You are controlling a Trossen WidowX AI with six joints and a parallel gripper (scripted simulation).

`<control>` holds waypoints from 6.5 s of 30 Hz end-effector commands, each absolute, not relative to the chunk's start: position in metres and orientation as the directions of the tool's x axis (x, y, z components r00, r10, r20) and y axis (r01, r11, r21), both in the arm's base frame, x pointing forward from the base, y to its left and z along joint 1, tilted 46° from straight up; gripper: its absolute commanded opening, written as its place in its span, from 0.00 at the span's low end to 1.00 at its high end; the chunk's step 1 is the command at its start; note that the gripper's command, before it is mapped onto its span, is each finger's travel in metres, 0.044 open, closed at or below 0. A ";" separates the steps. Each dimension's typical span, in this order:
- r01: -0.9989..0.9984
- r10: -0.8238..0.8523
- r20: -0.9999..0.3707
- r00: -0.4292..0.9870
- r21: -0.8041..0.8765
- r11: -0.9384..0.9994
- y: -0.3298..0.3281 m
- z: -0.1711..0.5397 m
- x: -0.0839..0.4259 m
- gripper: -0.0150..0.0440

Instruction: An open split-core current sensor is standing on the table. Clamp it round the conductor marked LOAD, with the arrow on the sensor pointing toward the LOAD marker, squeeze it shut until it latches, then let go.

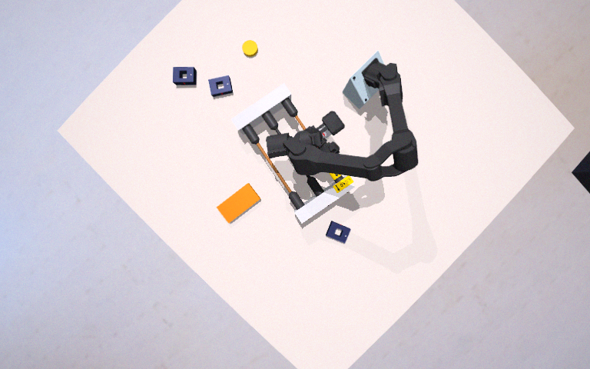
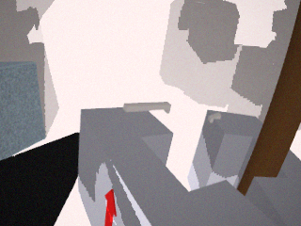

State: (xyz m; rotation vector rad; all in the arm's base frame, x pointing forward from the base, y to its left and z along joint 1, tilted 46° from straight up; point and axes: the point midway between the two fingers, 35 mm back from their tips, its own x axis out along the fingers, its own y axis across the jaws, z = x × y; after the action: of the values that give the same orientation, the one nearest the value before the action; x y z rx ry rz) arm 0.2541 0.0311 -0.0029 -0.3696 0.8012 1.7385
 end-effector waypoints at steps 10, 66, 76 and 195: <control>-0.983 0.724 -0.688 -0.050 0.162 0.086 0.022 0.006 0.254 0.25; -0.984 0.727 -0.679 -0.100 0.176 0.029 0.017 0.005 0.276 0.25; -0.983 0.730 -0.676 -0.099 0.180 0.033 0.028 -0.005 0.275 0.25; -0.936 0.668 -0.743 -0.039 0.261 0.236 -0.028 0.069 0.267 1.00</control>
State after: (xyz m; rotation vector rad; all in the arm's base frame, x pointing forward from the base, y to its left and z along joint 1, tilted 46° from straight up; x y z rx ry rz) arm 0.2702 -0.0386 0.0666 -0.4215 0.7867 1.3793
